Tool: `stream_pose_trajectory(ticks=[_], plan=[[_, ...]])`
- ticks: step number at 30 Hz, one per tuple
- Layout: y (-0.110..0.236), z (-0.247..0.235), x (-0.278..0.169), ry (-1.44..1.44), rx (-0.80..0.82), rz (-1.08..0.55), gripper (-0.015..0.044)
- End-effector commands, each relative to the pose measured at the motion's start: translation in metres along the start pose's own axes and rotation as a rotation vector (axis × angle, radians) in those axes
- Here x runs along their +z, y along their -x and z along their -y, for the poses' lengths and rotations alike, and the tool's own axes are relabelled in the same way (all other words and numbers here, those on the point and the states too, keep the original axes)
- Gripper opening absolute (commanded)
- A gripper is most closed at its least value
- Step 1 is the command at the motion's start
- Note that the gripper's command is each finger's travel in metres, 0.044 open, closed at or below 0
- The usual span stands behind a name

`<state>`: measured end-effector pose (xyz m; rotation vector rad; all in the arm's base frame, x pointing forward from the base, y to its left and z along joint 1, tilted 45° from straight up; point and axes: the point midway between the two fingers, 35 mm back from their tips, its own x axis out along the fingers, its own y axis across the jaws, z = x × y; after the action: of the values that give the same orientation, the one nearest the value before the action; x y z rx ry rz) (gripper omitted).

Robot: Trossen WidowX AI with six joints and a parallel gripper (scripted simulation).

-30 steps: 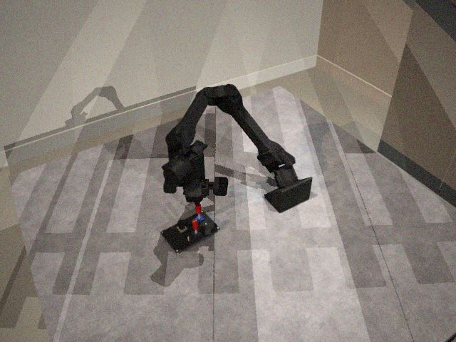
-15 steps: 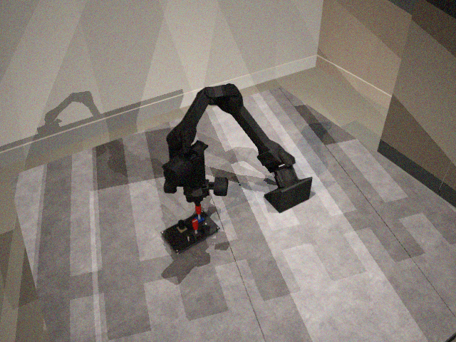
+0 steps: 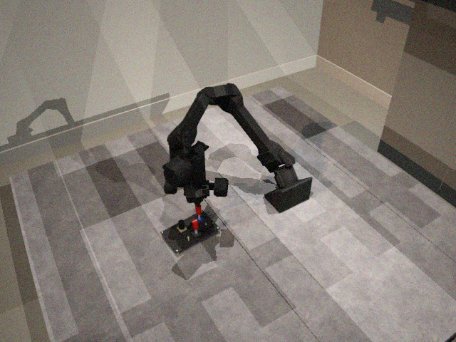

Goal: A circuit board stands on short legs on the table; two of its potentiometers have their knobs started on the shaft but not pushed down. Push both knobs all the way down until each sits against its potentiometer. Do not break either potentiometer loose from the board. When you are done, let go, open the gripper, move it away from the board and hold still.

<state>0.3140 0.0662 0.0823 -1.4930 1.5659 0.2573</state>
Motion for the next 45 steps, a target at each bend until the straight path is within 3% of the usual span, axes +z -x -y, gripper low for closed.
stream_pose_trajectory(ticks=[1, 45], plan=[[-0.017, 0.002, -0.002, -0.014, 0.009, -0.021, 0.0], [-0.029, 0.002, -0.002, -0.014, 0.009, -0.021, 0.0]])
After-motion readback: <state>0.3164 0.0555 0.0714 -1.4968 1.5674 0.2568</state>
